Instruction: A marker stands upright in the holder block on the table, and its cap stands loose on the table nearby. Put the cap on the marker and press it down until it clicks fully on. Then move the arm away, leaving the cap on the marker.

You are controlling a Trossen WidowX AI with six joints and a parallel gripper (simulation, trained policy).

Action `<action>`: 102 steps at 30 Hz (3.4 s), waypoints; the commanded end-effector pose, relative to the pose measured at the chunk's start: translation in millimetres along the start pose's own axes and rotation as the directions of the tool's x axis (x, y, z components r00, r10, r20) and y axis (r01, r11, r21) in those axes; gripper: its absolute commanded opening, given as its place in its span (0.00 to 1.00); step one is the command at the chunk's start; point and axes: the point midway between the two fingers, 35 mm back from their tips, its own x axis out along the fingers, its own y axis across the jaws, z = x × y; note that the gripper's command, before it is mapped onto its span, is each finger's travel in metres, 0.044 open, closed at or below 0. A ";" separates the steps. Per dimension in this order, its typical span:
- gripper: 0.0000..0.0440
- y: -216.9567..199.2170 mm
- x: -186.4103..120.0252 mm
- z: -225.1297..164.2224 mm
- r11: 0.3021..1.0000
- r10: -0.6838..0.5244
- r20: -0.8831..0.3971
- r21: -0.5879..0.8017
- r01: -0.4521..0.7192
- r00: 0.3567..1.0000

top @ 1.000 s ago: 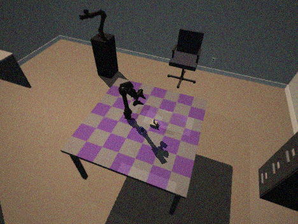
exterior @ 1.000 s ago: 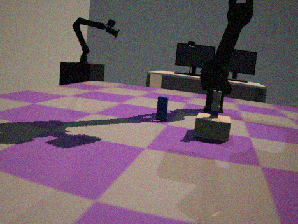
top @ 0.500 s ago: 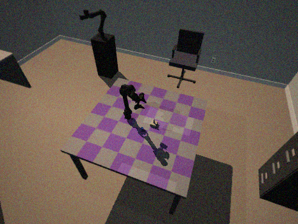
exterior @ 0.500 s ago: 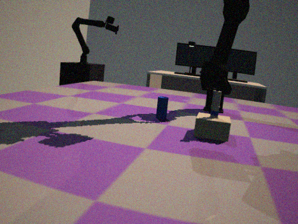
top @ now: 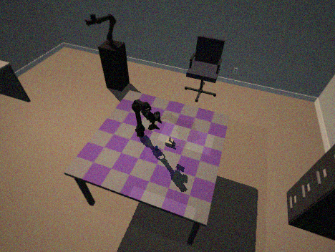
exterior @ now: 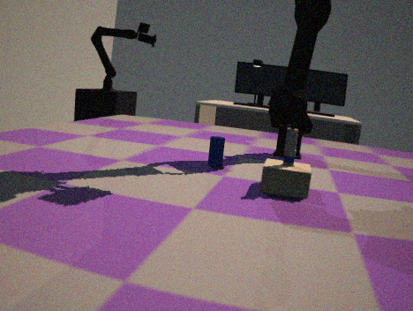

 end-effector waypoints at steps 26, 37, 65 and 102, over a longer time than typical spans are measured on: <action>0.74 -45.5 51.6 -21.5 0.999 -0.012 -0.242 -0.041 0.002 0.970; 0.74 -58.8 71.3 -33.2 0.998 -0.016 -0.341 -0.055 -0.003 0.940; 0.72 -77.8 118.5 -75.6 0.997 -0.014 -0.597 -0.070 -0.035 0.802; 0.68 -70.7 169.7 -139.4 0.990 0.046 -0.782 -0.046 -0.132 0.621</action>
